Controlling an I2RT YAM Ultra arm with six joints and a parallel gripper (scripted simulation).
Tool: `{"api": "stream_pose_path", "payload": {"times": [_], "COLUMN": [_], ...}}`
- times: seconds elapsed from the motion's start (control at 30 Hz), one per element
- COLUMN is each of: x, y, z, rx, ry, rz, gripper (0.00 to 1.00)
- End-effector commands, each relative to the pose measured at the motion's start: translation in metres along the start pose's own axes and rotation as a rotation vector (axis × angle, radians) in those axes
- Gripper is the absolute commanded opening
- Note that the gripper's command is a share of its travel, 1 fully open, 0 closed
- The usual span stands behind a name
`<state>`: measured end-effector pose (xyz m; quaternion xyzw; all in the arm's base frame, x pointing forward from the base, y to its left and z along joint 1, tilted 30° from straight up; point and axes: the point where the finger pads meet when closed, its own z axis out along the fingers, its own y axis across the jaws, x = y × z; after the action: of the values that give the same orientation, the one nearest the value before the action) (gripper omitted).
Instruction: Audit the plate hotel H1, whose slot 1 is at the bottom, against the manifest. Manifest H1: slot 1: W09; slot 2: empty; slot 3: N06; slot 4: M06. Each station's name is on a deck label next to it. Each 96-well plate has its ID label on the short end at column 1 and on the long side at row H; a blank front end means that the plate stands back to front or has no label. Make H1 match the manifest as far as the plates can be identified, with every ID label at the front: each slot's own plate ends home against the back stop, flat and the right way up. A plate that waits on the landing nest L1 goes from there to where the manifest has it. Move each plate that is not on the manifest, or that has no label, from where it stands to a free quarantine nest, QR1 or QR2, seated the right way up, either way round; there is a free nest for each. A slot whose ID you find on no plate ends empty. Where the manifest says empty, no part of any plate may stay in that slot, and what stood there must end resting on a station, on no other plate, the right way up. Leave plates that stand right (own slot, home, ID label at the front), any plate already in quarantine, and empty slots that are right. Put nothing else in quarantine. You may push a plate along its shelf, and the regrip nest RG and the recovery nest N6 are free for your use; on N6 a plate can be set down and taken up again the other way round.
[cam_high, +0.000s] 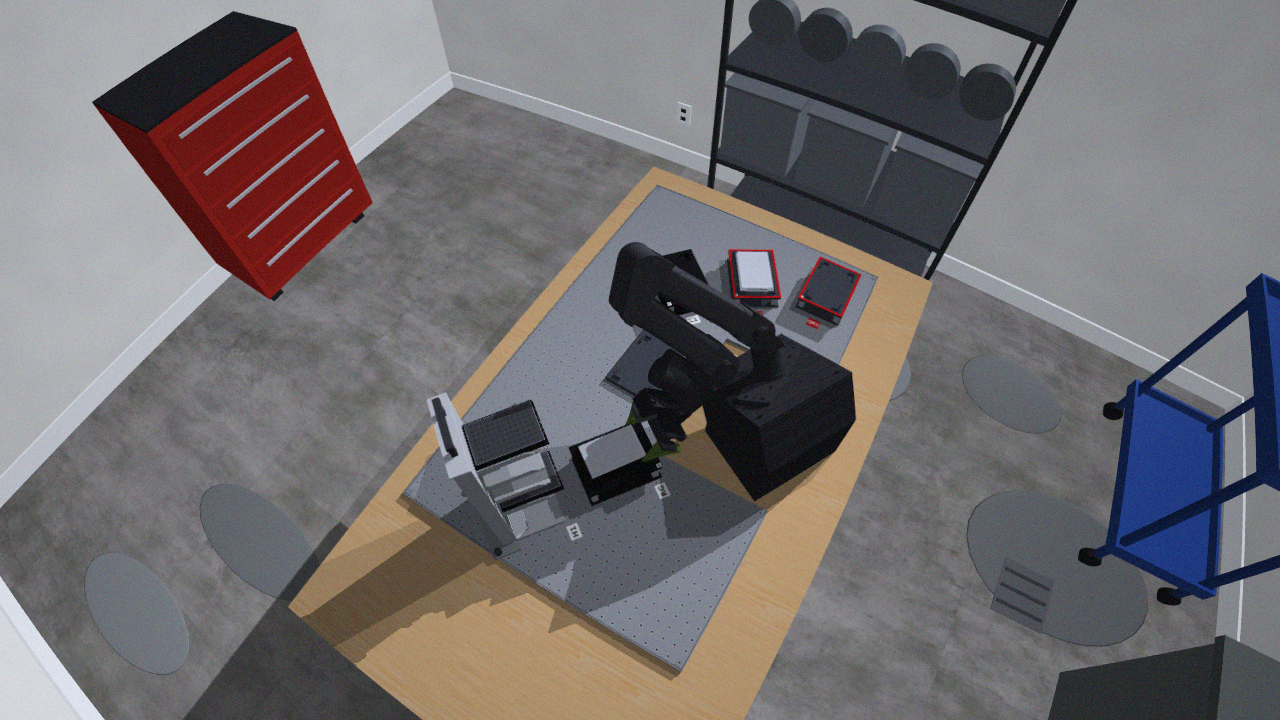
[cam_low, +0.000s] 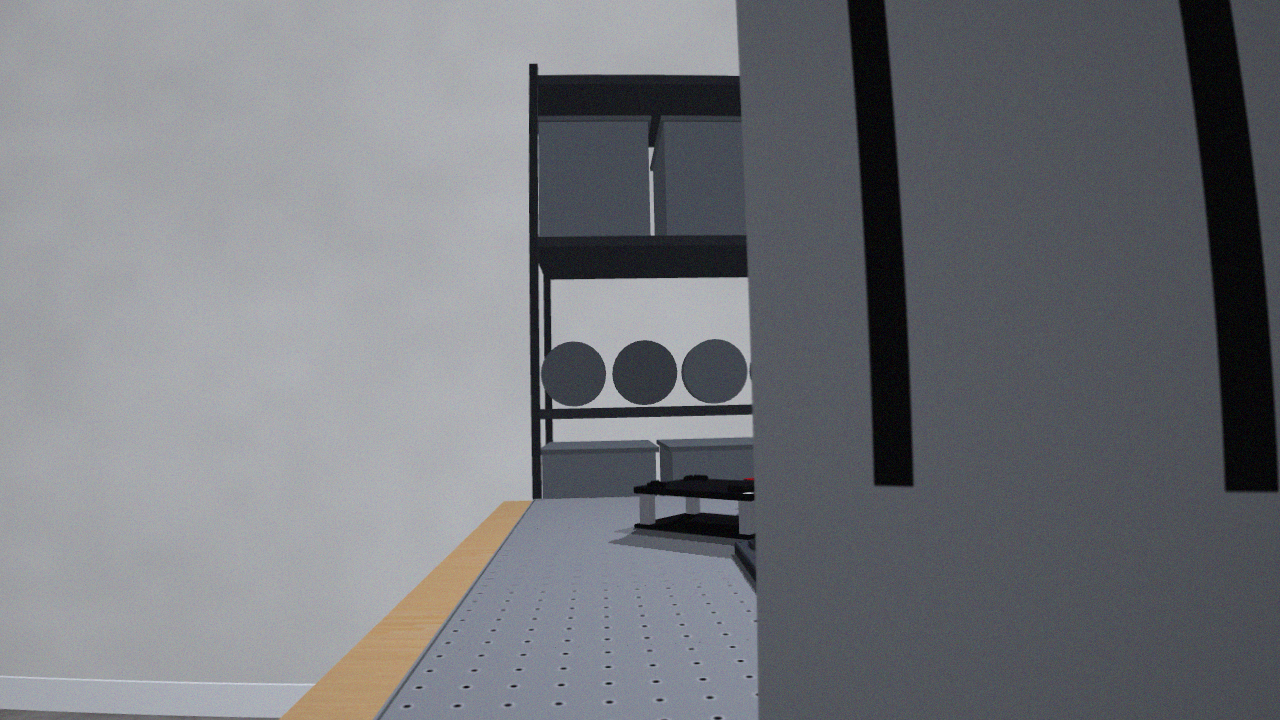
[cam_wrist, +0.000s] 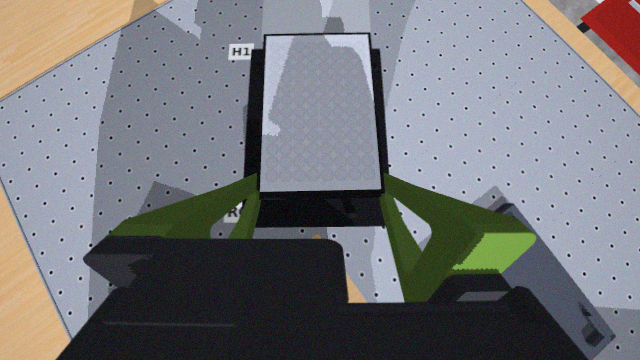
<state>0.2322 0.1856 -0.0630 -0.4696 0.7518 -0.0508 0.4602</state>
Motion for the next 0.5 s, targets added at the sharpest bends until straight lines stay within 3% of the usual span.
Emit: {"api": "stream_pose_path", "payload": {"times": [0.0, 0.47], "x": [-0.006, 0.004], "y": [0.001, 0.005], "z": [0.009, 0.013], "rx": [-0.003, -0.019], "ry": [-0.027, 0.002], "rz": [0.007, -0.006], "gripper": [0.85, 0.85]}}
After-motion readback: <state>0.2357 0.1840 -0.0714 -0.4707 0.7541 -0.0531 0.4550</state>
